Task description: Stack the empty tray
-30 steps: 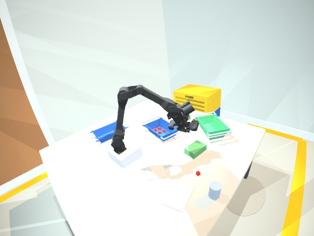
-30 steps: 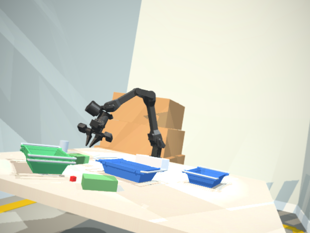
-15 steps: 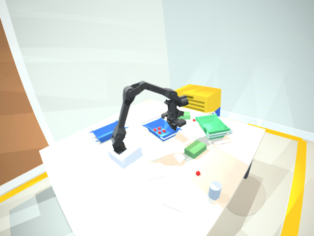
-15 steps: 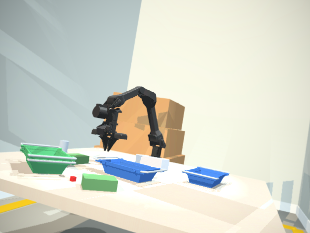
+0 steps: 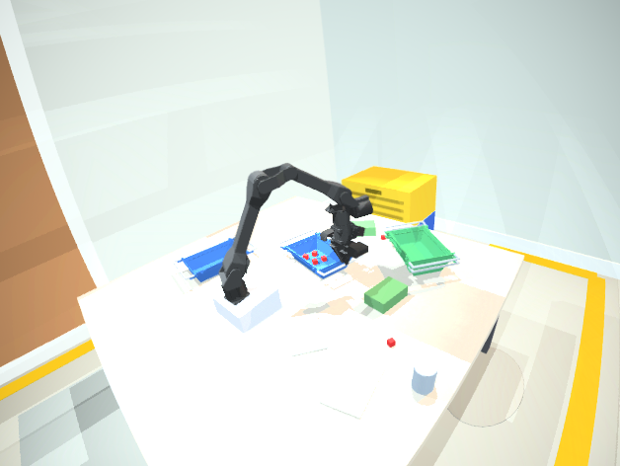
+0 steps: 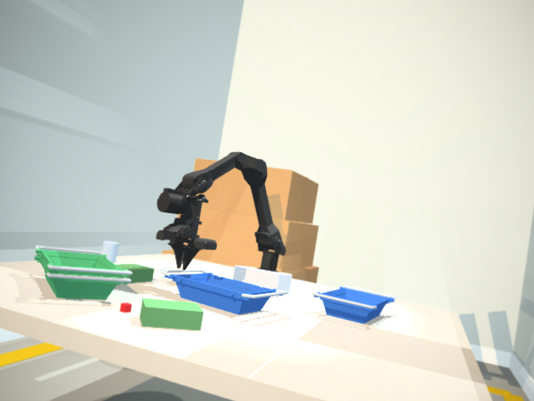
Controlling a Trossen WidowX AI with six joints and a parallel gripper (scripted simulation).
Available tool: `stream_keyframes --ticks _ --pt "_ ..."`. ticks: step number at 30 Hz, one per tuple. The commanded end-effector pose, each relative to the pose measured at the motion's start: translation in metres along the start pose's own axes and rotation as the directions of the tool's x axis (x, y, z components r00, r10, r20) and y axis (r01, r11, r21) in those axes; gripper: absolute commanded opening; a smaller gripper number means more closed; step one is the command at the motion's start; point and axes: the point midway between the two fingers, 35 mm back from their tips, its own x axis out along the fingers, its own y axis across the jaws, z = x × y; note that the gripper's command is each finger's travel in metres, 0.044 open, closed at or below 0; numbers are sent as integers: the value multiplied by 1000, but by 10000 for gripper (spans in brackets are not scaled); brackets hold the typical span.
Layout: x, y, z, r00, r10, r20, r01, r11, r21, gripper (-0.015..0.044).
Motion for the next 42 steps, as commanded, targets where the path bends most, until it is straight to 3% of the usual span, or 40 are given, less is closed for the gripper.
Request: stream_keyframes --ticks 1,6,22,34,42 --pt "22 0 -3 1000 -2 -8 2 1000 4 80" --pt "29 0 -4 1000 -2 -8 2 1000 4 80" --pt "-6 38 -3 1000 2 -7 -1 1000 4 80" --pt "14 76 -3 1000 5 -8 -5 1000 3 80" --pt "-28 71 0 1000 5 -7 -5 1000 3 80"
